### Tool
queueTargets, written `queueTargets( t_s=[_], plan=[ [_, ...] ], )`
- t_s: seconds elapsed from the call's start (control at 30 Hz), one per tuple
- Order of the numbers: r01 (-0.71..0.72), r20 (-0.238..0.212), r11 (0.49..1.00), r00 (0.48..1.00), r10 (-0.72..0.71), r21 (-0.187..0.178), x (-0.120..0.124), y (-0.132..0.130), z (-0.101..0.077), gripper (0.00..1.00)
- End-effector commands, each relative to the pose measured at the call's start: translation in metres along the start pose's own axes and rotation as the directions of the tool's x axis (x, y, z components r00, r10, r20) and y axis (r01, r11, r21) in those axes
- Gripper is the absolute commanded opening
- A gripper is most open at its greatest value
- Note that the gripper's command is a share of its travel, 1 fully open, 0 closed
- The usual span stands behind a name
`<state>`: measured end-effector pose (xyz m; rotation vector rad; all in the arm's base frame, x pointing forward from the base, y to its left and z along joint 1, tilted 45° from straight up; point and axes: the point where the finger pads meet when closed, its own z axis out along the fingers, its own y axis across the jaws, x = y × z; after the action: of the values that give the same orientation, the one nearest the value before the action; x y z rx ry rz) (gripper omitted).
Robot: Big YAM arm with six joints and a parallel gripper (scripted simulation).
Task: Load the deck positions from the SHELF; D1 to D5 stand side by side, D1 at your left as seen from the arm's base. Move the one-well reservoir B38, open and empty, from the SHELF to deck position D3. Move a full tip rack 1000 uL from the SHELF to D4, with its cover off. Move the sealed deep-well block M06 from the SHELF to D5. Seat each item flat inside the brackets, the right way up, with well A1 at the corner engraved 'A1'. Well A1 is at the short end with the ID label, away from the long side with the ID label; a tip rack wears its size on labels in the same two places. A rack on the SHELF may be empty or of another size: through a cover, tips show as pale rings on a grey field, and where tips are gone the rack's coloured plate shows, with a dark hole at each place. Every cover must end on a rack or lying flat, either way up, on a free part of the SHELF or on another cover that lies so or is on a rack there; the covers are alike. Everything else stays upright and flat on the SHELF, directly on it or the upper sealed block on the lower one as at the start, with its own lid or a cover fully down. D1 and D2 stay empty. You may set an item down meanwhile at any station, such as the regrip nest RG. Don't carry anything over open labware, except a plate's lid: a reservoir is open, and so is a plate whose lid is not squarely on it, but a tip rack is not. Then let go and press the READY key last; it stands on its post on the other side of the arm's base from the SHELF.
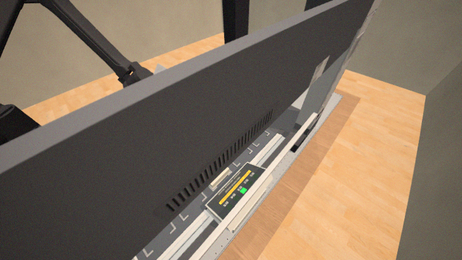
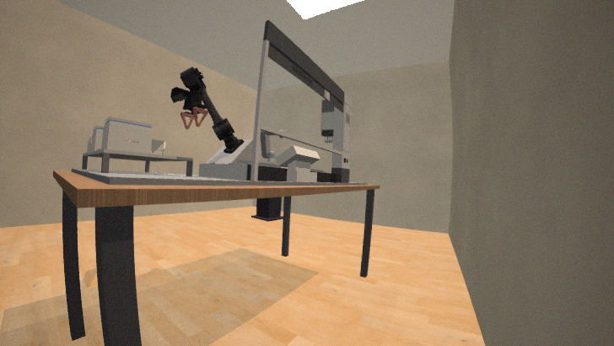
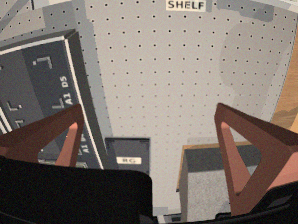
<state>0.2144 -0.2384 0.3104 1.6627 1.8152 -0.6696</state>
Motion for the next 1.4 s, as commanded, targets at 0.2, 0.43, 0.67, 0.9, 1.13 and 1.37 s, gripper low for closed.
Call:
queueTargets(
  t_s=[0.2, 0.43, 0.67, 0.9, 1.13, 1.37],
  plan=[
    [0.007, 0.032, 1.0, 0.999, -0.007, -0.01, -0.008, -0.048, -0.006, 1.0],
    [0.009, 0.035, 1.0, 0.999, -0.009, -0.008, -0.009, -0.073, -0.007, 1.0],
    [0.012, 0.04, 1.0, 0.999, -0.012, -0.005, -0.01, -0.108, -0.008, 1.0],
    [0.032, 0.036, 0.999, 0.999, -0.031, -0.017, -0.015, -0.108, -0.008, 1.0],
    [0.008, 0.065, 1.0, 0.998, -0.008, -0.009, -0.061, -0.112, -0.017, 1.0],
    [0.01, 0.067, 1.0, 0.998, -0.01, -0.007, -0.096, -0.112, -0.018, 1.0]
  ],
)
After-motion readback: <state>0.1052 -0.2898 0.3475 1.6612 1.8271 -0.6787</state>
